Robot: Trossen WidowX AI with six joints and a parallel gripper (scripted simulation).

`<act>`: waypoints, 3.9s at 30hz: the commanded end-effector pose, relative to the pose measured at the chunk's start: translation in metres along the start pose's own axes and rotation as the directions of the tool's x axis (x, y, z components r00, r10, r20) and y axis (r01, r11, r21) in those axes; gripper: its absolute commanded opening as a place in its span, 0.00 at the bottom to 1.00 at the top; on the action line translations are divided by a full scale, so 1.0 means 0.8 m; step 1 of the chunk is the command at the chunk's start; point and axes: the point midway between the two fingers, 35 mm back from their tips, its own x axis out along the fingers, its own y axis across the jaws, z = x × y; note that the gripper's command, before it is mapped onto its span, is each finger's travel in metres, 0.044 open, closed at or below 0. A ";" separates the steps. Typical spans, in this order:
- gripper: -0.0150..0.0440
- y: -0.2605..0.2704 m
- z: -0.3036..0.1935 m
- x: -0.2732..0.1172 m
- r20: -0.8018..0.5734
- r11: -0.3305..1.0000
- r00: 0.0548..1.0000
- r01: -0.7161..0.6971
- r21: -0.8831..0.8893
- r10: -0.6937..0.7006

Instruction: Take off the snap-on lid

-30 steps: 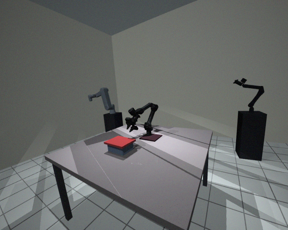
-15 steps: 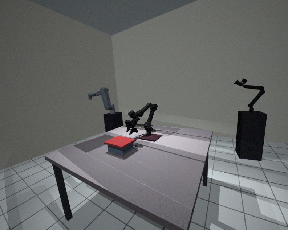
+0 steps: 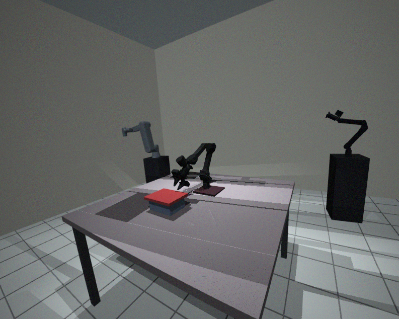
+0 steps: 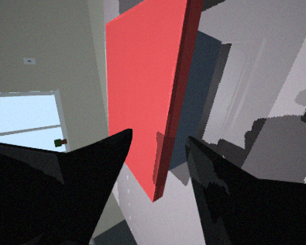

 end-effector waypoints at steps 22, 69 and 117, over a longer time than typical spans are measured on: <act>0.56 -0.004 0.000 0.046 0.005 1.000 1.000 0.000 0.005 0.000; 0.25 0.000 -0.002 0.040 -0.001 1.000 1.000 0.002 0.002 -0.002; 0.25 0.009 -0.002 0.031 -0.001 1.000 1.000 0.002 0.002 -0.002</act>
